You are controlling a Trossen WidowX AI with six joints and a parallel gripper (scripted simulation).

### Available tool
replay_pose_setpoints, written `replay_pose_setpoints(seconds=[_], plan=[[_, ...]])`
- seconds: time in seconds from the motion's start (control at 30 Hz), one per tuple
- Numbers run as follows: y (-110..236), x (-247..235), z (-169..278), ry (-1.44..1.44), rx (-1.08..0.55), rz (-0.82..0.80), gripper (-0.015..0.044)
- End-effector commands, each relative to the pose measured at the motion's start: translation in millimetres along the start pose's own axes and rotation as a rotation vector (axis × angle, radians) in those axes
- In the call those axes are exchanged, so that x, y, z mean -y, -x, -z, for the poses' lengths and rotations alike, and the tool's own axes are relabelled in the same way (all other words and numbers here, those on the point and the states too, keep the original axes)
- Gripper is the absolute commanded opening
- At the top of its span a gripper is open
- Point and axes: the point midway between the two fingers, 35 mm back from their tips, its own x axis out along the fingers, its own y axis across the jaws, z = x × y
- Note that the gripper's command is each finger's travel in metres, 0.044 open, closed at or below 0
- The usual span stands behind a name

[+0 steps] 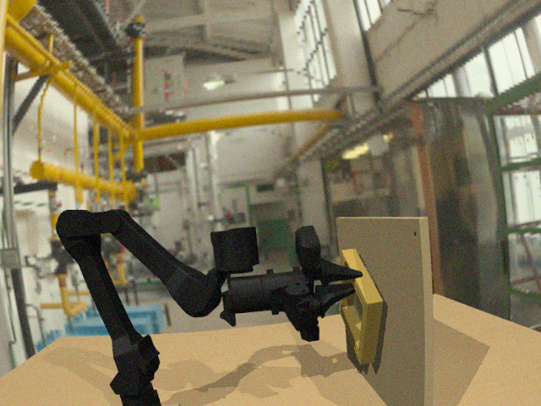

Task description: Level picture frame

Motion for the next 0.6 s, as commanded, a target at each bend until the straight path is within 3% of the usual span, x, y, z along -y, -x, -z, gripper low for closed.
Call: replay_pose_setpoints(seconds=[0.0,0.57], plan=[[-0.2,-6.7,2.3,0.001,-0.002,-0.019,0.0],[-0.4,-2.3,2.2,0.0,-0.002,-0.019,0.0]])
